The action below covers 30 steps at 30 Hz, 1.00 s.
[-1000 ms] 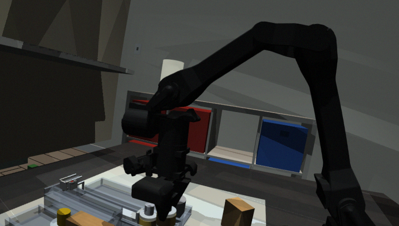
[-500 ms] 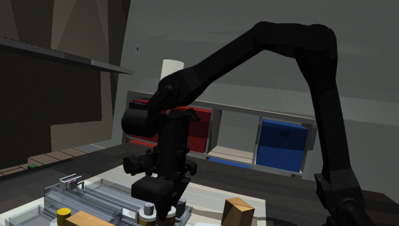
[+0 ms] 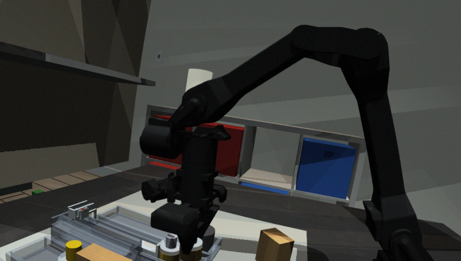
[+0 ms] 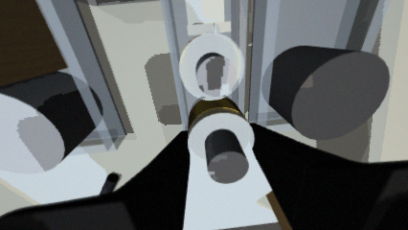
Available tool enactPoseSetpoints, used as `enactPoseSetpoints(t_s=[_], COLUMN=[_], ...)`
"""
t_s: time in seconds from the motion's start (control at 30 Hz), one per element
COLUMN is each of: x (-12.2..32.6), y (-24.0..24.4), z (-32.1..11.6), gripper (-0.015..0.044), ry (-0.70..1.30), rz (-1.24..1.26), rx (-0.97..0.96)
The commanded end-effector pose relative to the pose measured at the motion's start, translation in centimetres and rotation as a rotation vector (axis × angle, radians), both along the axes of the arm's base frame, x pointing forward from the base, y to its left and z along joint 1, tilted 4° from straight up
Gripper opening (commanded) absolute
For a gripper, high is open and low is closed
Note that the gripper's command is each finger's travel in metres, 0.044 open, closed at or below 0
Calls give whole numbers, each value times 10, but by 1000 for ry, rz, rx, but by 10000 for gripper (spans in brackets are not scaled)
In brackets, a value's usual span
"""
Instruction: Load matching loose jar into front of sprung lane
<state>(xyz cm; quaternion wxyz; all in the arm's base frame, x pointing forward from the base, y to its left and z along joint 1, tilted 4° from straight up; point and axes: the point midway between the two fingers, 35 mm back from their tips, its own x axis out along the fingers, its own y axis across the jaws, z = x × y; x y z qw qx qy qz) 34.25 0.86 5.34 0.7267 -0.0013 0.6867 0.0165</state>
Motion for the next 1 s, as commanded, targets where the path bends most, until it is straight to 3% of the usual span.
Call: enactPoseSetpoints(t_s=[0.0, 0.97], x=[10, 14], y=[1, 1], z=[5, 5], gripper=[0, 0], ry=[-36, -36], rz=[-2, -2], rx=[3, 3])
